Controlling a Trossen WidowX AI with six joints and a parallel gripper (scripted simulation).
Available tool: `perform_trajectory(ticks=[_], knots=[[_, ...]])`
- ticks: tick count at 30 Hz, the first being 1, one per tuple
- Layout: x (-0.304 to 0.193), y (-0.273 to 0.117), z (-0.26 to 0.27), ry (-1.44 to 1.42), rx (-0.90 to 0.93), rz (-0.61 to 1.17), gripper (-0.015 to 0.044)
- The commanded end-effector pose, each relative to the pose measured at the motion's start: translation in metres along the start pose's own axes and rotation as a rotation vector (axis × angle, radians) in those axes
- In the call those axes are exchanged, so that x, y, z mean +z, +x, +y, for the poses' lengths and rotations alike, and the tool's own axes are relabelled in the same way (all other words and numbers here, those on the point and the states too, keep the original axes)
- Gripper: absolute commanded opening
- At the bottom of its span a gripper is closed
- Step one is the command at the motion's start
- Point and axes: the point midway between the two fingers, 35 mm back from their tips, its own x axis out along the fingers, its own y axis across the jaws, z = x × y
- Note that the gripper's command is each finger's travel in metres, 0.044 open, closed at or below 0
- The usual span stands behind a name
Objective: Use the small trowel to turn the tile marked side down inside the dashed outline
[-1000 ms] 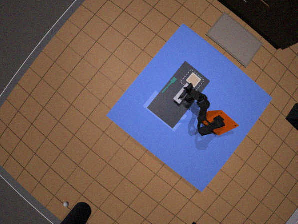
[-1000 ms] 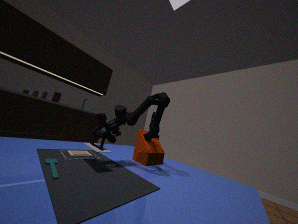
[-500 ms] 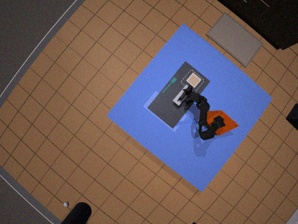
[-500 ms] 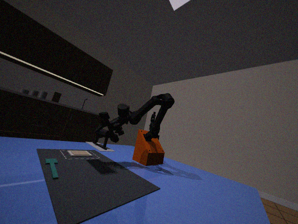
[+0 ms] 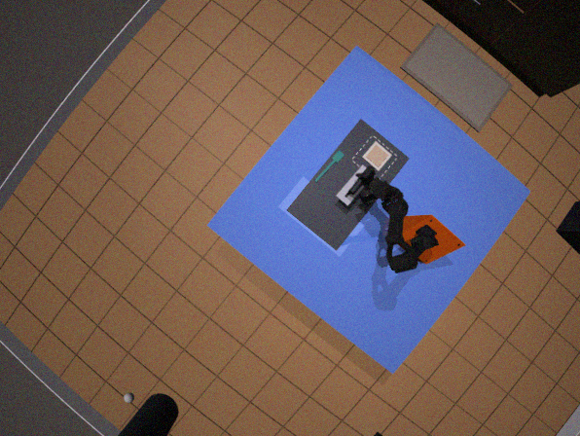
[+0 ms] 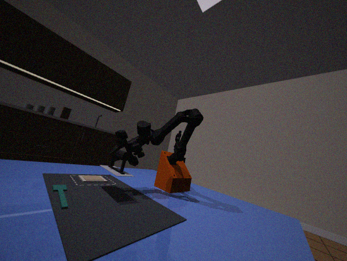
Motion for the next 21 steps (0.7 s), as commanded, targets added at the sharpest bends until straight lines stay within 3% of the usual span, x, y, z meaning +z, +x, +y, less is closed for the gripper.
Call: perform_trajectory(ticks=[1,21], knots=[[-0.001,-0.001,-0.001,0.006,-0.006,0.006,0.0],[0.014,0.008,-0.004,-0.051,-0.002,-0.063,0.0]])
